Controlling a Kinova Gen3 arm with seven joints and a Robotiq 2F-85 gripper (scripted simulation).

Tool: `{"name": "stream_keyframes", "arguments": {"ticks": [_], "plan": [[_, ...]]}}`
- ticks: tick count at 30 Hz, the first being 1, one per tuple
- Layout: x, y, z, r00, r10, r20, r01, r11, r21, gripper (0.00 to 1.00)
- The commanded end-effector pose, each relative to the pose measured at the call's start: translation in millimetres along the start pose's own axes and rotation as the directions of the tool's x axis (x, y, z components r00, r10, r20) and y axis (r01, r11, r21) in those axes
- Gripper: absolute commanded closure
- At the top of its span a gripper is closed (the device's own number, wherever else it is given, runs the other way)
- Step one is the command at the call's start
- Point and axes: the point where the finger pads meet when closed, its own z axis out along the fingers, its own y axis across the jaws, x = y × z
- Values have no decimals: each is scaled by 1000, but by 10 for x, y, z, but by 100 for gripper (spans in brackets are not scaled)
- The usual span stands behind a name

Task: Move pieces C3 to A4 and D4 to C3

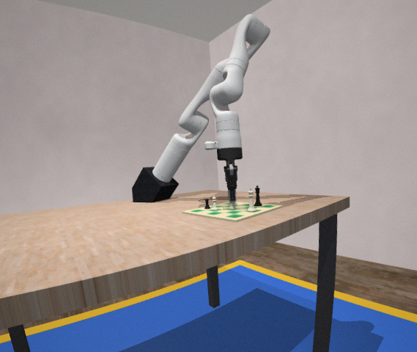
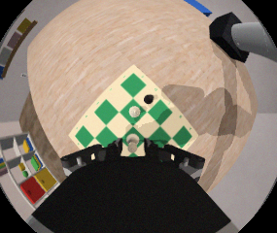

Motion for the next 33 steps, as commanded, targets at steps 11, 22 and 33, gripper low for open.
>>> {"name": "stream_keyframes", "arguments": {"ticks": [11, 22, 33], "plan": [[-2, -4, -73, 1000, 0, 1, 0, 1000, 1, 59], [-2, -4, -284, 1000, 0, 1, 0, 1000, 1, 59], [-2, -4, -522, 1000, 0, 1, 0, 1000, 1, 59]]}}
